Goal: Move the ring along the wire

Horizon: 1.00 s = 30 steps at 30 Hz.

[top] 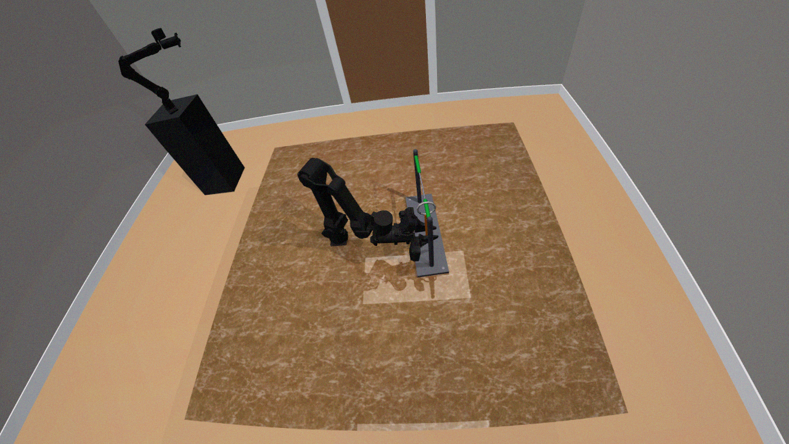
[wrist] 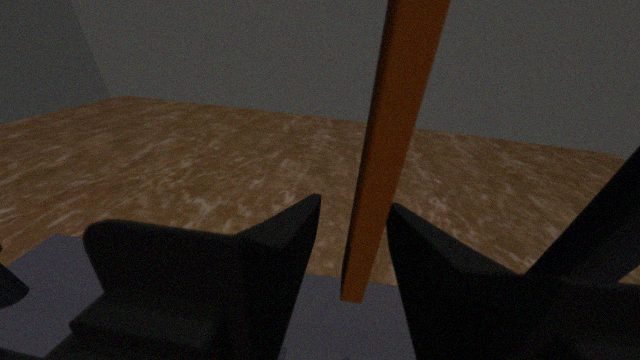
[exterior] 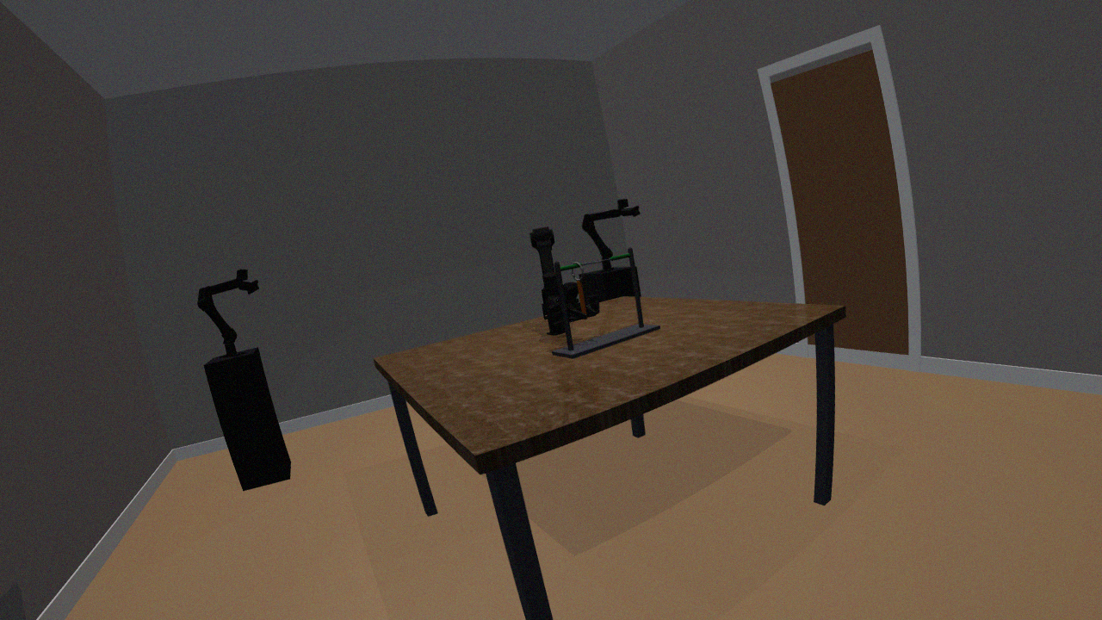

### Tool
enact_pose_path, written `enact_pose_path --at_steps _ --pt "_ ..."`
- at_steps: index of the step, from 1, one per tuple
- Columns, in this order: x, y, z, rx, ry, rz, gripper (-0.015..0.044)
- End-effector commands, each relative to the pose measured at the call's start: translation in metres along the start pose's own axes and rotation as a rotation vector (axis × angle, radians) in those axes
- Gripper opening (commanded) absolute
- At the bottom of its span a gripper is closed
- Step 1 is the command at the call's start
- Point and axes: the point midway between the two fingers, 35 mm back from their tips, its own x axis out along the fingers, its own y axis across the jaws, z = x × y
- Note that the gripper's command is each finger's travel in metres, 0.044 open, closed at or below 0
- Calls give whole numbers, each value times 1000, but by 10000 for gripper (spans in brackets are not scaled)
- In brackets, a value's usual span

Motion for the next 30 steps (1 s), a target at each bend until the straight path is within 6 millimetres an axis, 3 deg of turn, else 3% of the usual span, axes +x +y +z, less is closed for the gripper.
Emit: enact_pose_path --at_steps 1,12,17,19,25,30 --pt "0 -1 1 3 -4 -4 160" --pt "0 -1 1 3 -4 -4 160" --pt "0 0 0 0 -1 0 29" --pt "0 0 0 0 -1 0 15" --pt "0 0 0 0 -1 0 -142" --pt "0 0 0 0 -1 0 -150"
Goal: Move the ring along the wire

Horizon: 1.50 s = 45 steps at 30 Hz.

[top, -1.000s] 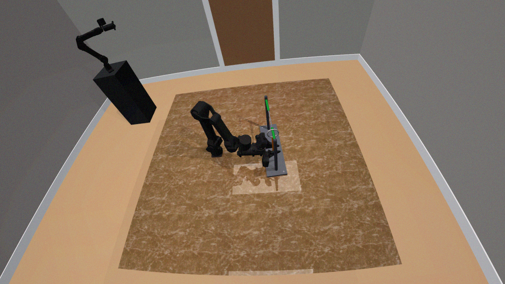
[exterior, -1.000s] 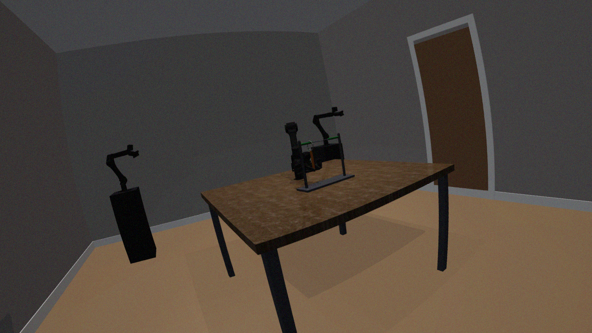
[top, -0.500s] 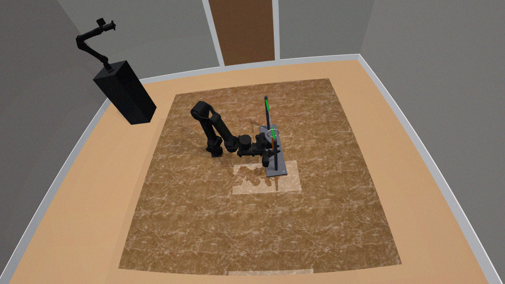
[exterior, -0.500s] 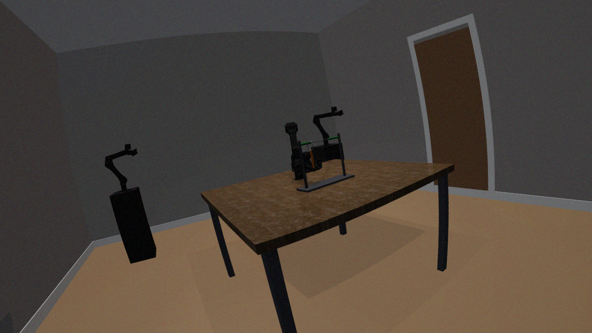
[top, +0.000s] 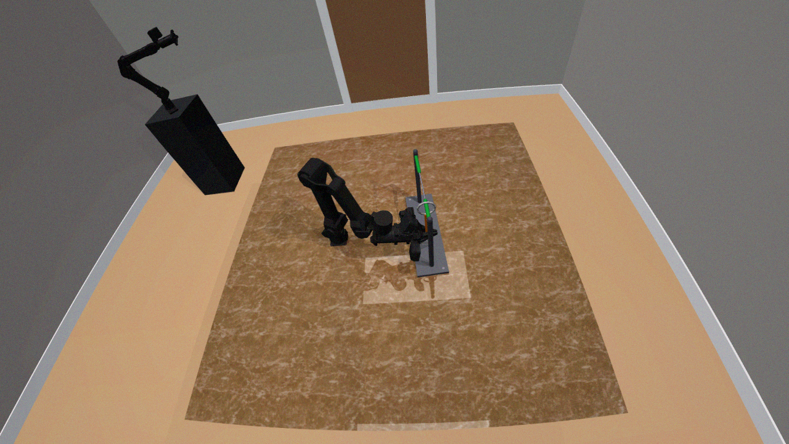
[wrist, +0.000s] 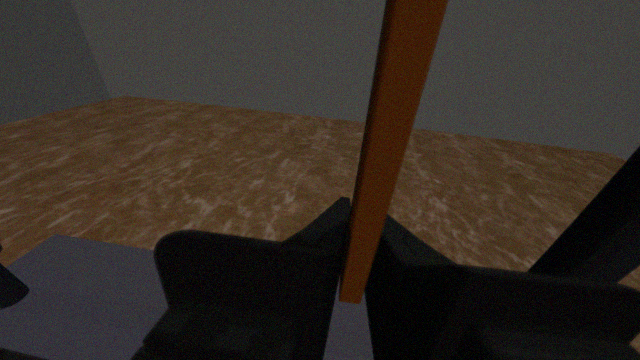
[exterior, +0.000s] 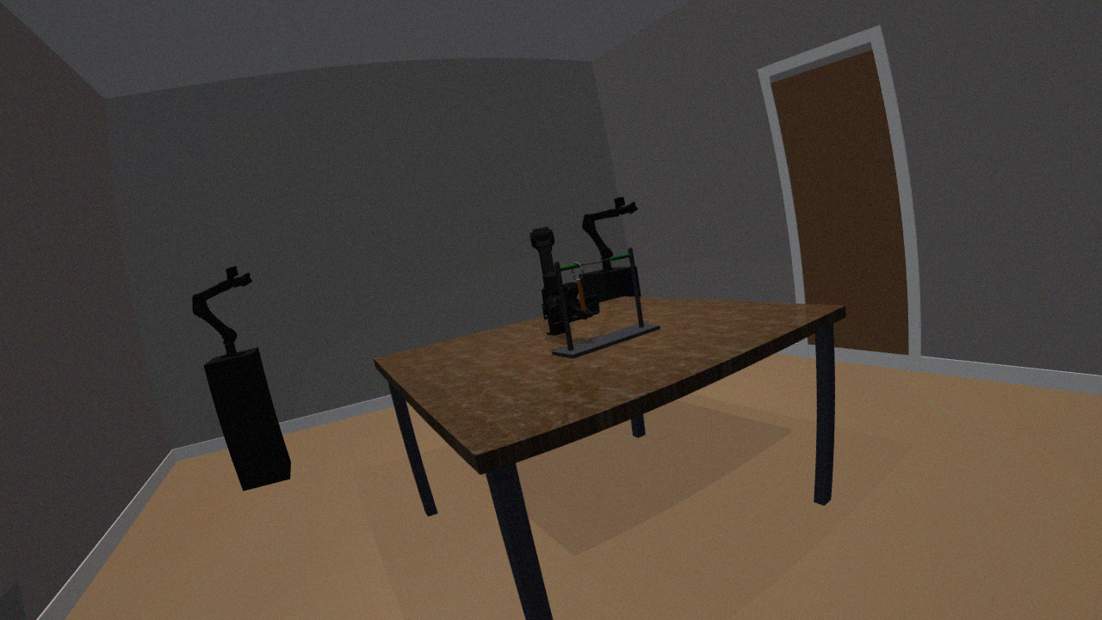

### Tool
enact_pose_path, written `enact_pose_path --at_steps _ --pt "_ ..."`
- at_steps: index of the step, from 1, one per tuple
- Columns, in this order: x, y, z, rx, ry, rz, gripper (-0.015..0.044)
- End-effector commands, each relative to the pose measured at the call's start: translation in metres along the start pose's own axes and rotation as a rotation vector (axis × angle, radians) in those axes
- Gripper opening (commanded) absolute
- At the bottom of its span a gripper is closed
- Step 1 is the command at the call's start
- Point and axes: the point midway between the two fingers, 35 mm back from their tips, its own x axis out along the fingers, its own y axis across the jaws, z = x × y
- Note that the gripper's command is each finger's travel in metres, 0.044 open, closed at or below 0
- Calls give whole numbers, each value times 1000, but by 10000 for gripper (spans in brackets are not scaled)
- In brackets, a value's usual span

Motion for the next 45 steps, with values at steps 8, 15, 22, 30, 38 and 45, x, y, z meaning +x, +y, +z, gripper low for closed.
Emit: enact_pose_path --at_steps 8,15,22,30,38,45 --pt "-1 0 10 -1 0 0 -150" --pt "-3 -1 18 -1 -1 -1 -150" --pt "-3 -1 18 -1 -1 -1 -150" --pt "-3 -1 18 -1 -1 -1 -150" --pt "-3 -1 18 -1 -1 -1 -150" --pt "-3 5 18 -1 0 0 -150"
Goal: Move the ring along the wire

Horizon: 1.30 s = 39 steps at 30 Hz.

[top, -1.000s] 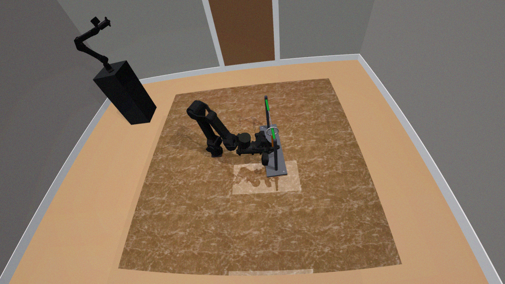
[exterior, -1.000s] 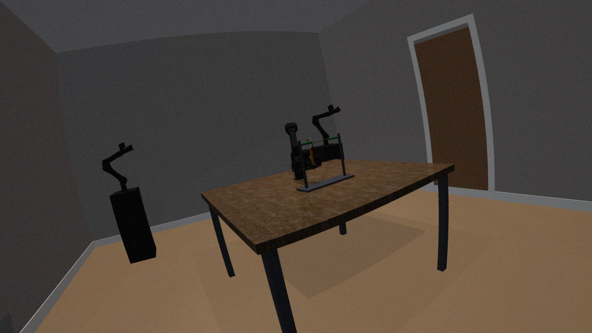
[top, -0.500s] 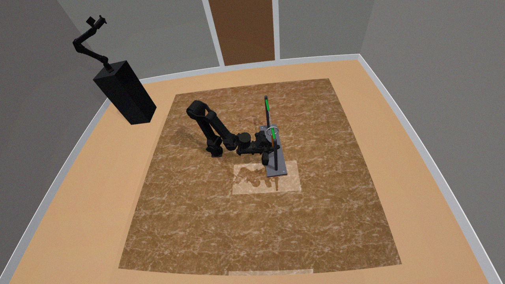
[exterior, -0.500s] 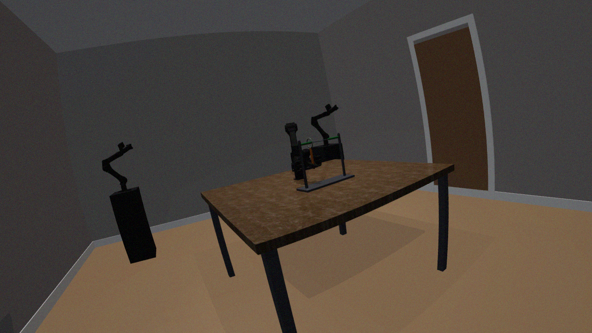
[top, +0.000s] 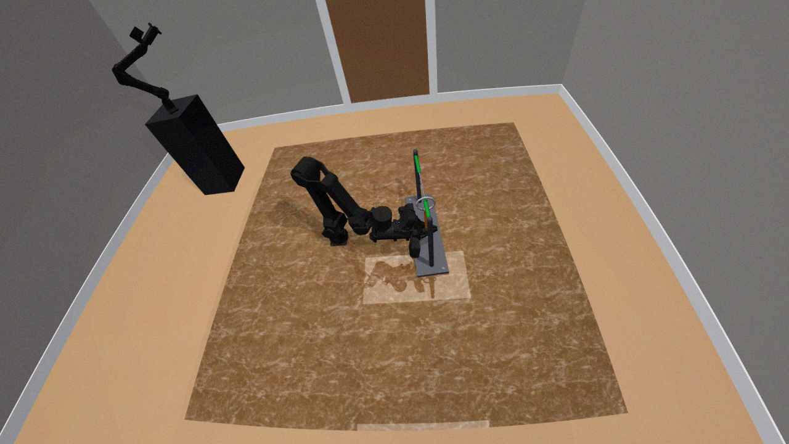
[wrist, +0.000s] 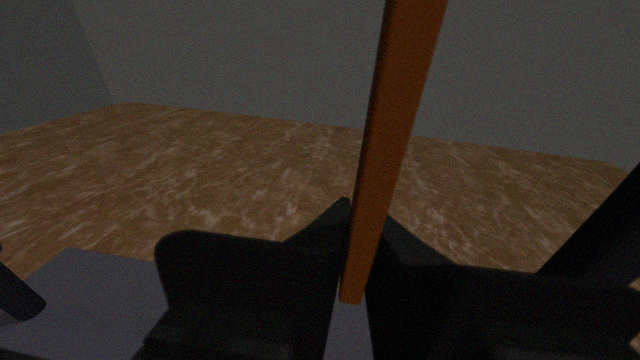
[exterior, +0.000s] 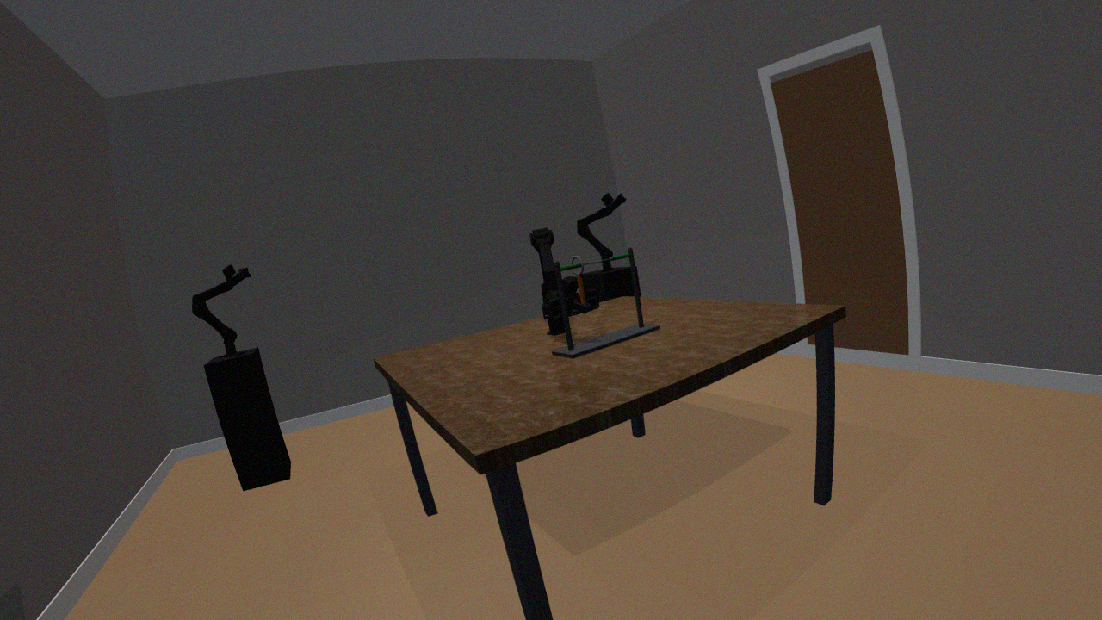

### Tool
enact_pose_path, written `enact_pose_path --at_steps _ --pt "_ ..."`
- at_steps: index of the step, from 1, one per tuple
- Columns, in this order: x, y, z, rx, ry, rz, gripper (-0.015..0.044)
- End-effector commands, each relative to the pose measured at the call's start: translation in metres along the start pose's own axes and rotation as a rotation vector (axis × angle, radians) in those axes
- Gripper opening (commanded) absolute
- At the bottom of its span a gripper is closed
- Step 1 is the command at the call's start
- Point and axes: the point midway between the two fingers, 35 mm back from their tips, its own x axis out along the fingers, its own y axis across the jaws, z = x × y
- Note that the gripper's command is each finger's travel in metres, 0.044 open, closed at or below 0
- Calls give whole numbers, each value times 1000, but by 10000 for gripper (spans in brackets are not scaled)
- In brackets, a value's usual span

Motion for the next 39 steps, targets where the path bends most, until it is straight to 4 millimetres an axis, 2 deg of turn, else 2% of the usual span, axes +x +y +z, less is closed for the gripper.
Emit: enact_pose_path --at_steps 1,39 --pt "0 3 0 2 2 -1 -150" --pt "0 40 0 -6 7 -10 -150"
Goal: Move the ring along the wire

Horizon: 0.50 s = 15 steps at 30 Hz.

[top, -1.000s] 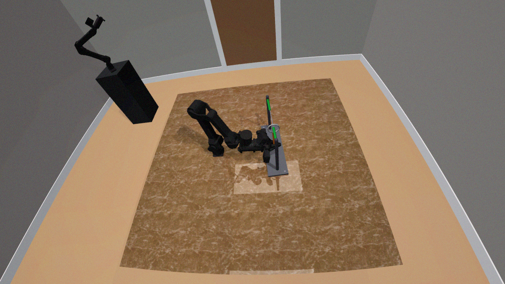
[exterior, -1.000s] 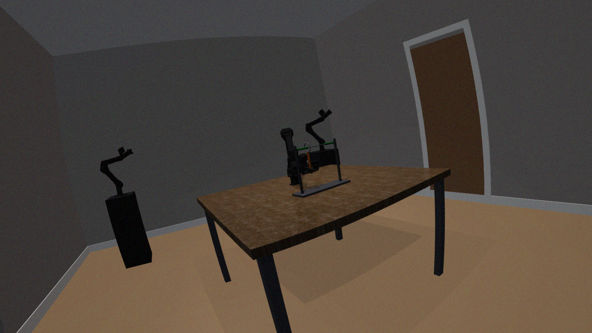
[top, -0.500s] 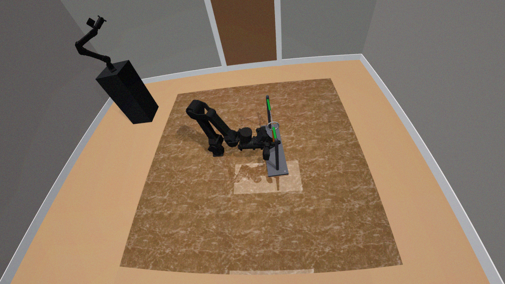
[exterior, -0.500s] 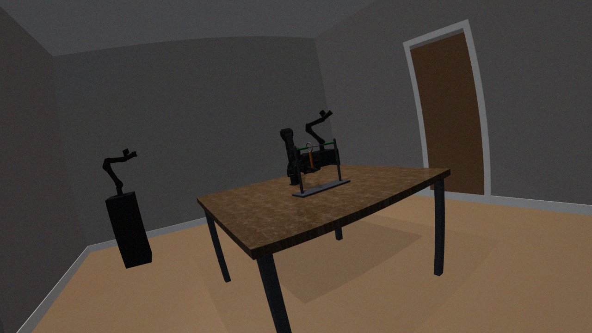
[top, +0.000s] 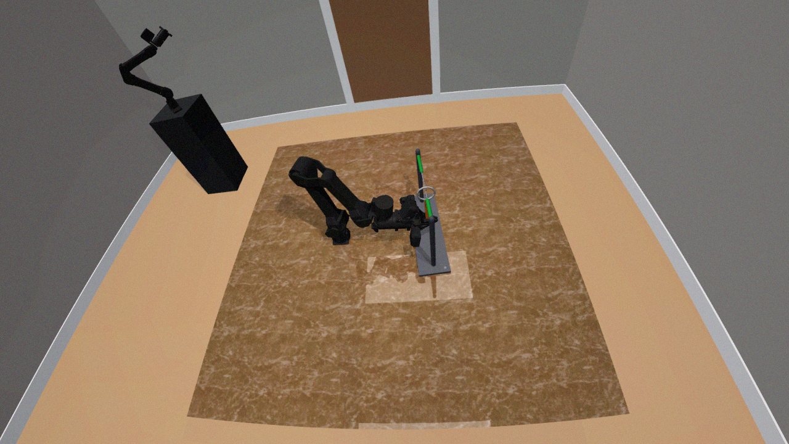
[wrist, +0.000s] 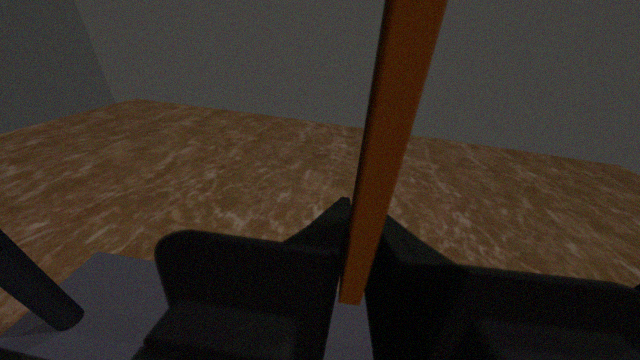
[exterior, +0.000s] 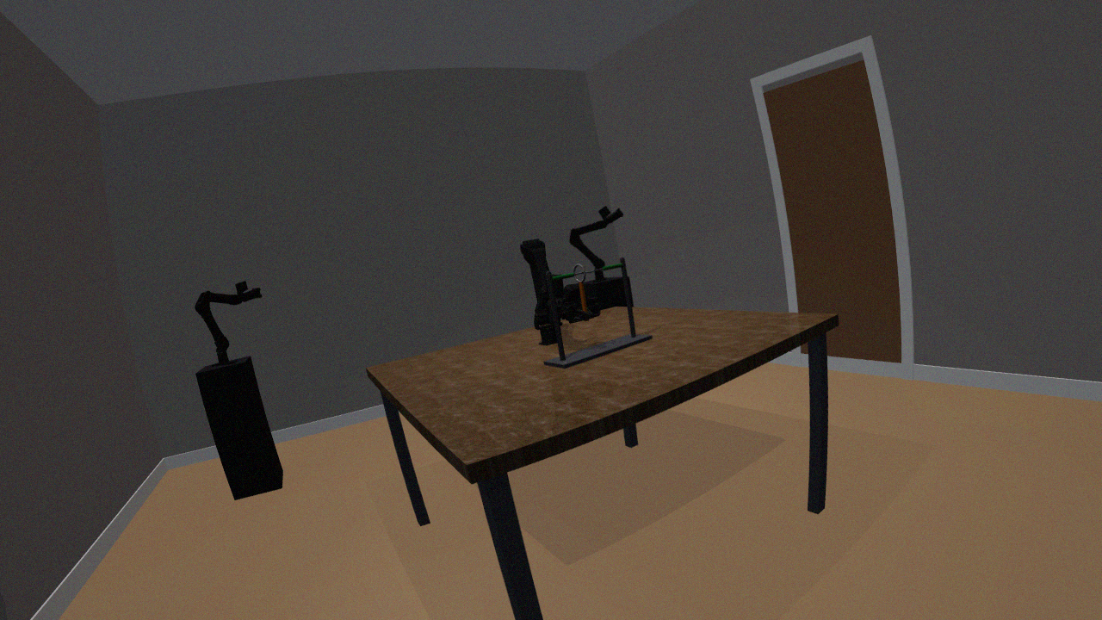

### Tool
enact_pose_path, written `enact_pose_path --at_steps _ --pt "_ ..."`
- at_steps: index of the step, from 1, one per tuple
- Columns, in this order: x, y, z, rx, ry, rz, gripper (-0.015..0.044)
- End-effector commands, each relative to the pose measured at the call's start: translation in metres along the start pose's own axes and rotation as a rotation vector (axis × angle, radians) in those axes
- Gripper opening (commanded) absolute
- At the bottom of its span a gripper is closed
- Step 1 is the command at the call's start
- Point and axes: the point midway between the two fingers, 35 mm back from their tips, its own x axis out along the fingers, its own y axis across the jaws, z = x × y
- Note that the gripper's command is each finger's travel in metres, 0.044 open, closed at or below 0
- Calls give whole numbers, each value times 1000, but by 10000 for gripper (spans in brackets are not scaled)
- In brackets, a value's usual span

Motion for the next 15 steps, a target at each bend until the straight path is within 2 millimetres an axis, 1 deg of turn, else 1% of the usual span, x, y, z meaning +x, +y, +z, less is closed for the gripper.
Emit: enact_pose_path --at_steps 1,15 --pt "-1 3 -1 0 2 -7 -150" --pt "0 13 0 -28 4 -23 -150"
